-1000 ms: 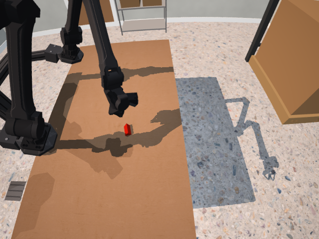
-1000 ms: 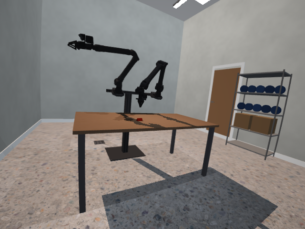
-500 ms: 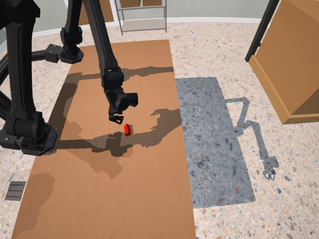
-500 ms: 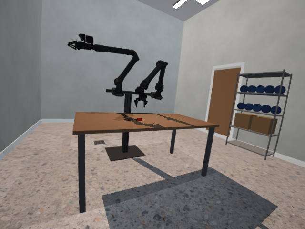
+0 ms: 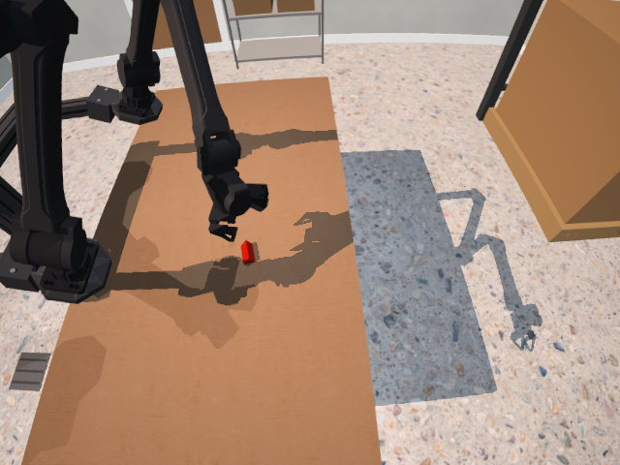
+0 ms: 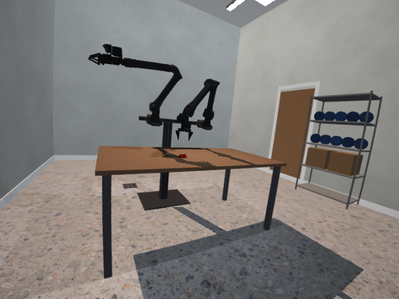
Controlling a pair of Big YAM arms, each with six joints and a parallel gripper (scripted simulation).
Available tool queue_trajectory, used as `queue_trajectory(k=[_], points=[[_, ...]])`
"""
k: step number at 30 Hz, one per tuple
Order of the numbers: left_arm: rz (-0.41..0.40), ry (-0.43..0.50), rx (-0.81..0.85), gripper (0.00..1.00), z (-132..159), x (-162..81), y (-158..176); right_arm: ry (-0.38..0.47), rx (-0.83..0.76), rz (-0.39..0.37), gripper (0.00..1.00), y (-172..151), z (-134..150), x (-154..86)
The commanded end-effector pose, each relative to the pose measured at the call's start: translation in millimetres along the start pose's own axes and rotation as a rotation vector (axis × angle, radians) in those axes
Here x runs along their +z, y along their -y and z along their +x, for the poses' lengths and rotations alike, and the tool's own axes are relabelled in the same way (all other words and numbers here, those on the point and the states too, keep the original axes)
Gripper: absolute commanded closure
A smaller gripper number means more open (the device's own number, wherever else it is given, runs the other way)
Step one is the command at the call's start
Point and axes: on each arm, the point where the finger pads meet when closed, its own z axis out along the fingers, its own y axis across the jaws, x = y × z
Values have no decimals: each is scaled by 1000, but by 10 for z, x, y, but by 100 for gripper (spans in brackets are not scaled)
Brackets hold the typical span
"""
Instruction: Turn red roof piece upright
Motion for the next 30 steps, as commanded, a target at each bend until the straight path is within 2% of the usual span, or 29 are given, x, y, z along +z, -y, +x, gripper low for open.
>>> queue_trajectory(k=[1, 8, 10, 25, 27, 30], points=[[6, 5, 94, 0, -31, -71, 41, 68, -6, 3, 0, 35, -470, -29], [5, 5, 260, 0, -28, -50, 40, 68, -6, 3, 0, 35, -470, -29], [5, 5, 260, 0, -28, -50, 40, 68, -6, 3, 0, 35, -470, -29], [5, 8, 766, 0, -41, -21, 43, 68, -6, 3, 0, 35, -470, -29], [5, 8, 766, 0, -41, -21, 43, 68, -6, 3, 0, 35, -470, -29], [6, 12, 887, 0, -51, -26, 45, 68, -6, 3, 0, 35, -470, -29]])
